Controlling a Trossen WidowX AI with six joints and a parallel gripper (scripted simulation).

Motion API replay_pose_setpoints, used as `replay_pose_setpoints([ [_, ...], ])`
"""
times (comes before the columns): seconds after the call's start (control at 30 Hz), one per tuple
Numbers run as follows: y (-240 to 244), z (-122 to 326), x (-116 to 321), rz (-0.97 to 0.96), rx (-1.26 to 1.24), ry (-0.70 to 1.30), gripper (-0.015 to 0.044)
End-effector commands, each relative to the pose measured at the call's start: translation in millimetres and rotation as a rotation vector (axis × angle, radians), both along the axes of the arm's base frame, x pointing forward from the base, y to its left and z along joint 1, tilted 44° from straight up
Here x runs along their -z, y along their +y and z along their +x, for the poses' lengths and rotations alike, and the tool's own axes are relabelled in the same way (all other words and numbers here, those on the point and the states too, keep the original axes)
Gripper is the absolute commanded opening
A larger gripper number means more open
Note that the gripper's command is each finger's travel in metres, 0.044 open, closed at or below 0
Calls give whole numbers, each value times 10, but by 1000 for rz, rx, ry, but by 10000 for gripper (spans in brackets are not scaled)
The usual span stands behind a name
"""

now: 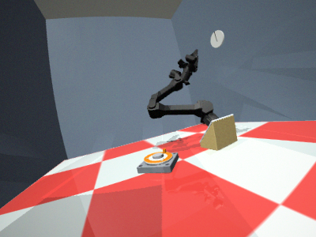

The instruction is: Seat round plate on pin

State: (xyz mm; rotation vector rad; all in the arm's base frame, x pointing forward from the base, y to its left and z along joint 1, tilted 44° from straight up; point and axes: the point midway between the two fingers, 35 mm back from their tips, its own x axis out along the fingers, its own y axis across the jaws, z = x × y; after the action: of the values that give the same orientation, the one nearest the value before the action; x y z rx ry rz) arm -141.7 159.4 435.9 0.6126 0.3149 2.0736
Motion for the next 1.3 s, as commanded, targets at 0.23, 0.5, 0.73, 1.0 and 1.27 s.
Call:
replay_pose_setpoints([
  [0.23,692,229,495,-162,318,-211,190],
  [0.5,1245,868,1031,-383,642,-380,0],
  [0.73,1466,1608,1541,-628,889,-424,0],
  [1.0,1306,2580,2098,-953,1164,-455,0],
  [1.27,724,3409,2650,-1351,1394,-399,0],
])
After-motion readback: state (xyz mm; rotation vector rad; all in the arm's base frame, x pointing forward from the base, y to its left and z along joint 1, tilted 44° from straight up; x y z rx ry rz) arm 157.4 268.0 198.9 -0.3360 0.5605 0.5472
